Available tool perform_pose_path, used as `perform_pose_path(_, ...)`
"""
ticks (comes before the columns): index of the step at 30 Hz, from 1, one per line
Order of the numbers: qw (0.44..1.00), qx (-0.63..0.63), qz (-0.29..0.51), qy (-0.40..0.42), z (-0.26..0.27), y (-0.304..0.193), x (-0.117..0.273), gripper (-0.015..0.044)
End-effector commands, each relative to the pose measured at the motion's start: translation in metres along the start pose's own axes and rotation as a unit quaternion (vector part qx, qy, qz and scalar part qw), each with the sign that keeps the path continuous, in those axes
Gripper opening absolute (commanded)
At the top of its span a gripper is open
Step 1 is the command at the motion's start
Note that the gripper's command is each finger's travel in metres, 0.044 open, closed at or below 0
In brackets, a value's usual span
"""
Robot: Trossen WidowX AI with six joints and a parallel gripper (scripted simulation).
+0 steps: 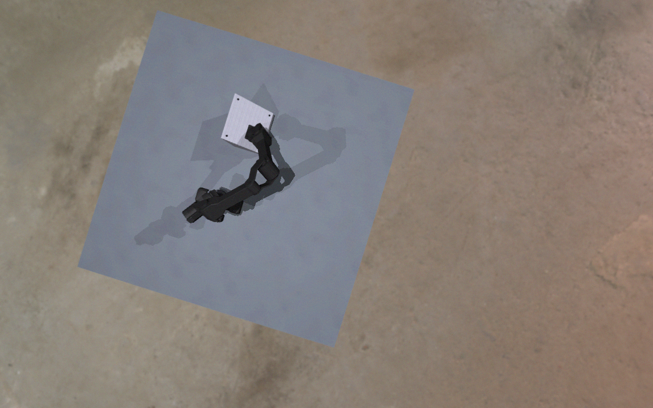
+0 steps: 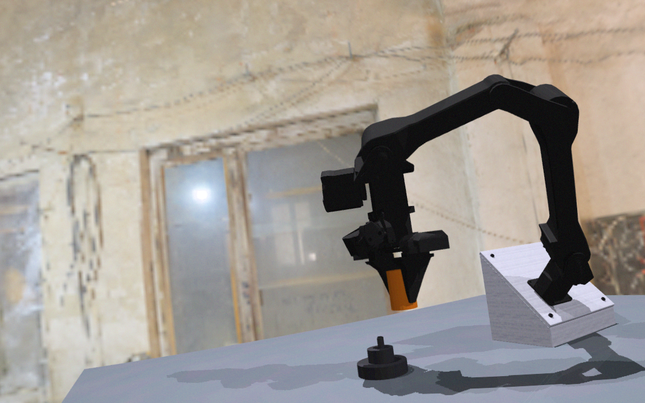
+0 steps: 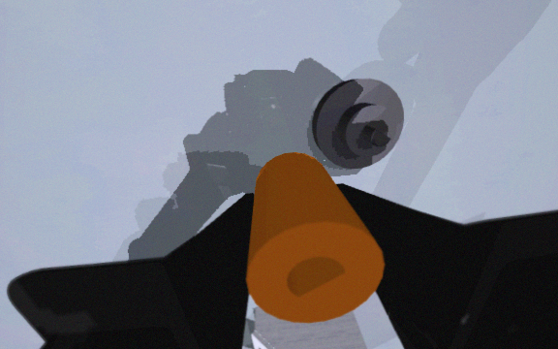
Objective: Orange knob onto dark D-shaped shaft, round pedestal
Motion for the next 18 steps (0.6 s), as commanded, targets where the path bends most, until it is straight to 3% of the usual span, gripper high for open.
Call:
perform_pose_path(1,1.0,0.003,-0.002,-0.003,-0.014,0.002,-0.002,0.0)
perform_pose_path(18,1.0,0.007,-0.002,-0.002,-0.065,0.004,-0.02,0.0)
Point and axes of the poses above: the point midway between the two fingers, 35 mm back from their tips, its own x axis back along the fingers, its own z axis across the jaws, y = z × x, the point moved 6 cm from there along x, back along the fingers, and after that the axes turned 4 degrees about x, right-handed, at the moved point
